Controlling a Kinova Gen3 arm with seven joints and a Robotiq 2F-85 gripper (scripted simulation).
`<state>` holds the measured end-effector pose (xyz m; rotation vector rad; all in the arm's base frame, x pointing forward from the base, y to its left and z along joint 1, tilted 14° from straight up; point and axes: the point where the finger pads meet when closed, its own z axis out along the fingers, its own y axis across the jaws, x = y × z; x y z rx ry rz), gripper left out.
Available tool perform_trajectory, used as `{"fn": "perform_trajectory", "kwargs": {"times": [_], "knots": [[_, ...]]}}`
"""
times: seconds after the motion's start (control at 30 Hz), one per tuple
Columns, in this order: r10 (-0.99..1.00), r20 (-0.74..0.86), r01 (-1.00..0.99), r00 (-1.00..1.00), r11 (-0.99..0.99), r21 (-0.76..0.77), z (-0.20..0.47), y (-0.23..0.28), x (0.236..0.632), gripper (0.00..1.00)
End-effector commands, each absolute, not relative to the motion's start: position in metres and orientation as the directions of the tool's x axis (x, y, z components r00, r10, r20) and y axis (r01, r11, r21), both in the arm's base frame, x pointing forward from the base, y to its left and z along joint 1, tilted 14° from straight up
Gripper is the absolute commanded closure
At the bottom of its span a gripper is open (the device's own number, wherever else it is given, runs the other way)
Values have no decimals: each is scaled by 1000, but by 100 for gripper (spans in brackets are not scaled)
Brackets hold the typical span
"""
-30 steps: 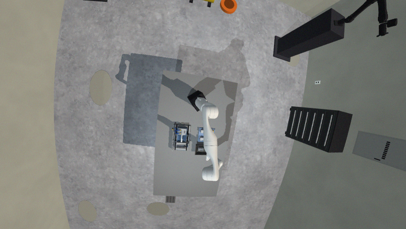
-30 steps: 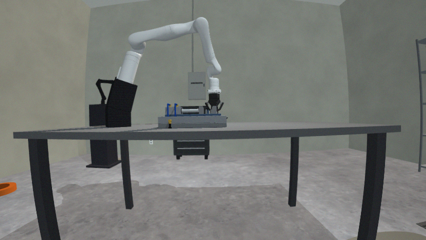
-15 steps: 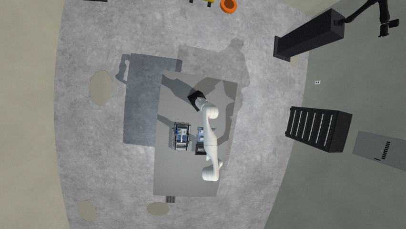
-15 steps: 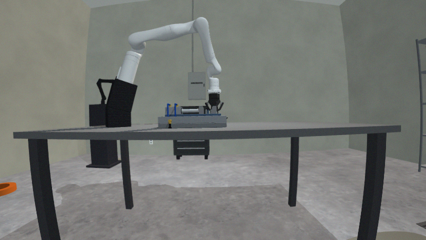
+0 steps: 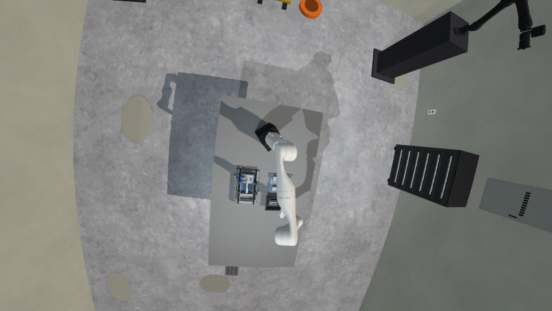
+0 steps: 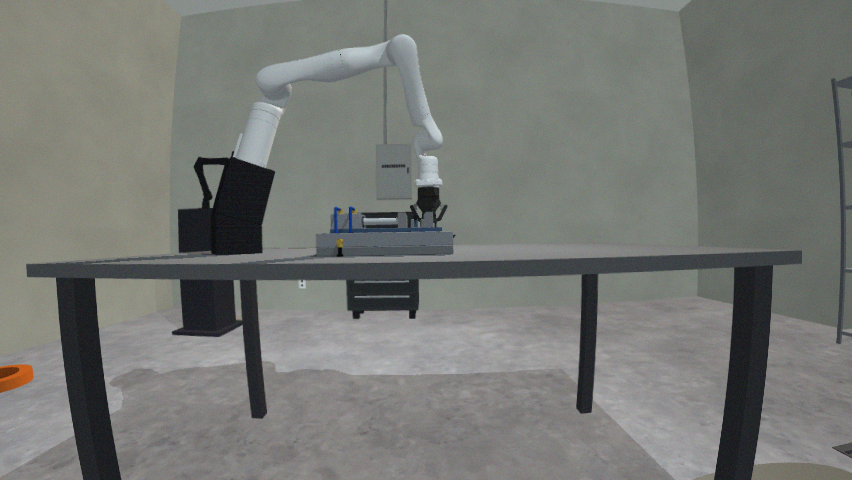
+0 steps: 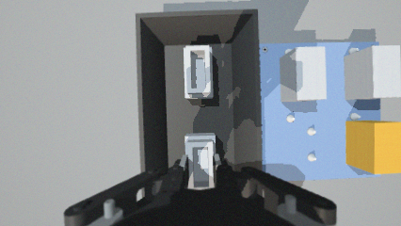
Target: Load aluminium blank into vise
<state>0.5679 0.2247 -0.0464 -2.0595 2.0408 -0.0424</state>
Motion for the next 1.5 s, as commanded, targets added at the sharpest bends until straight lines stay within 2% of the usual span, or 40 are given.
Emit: {"fn": "perform_trajectory", "kwargs": {"times": [0.0, 1.47], "knots": [[-989, -149, -981, 23, 6, -192, -46, 225, 569, 100], [-989, -149, -981, 23, 6, -192, -57, 227, 571, 100]]}}
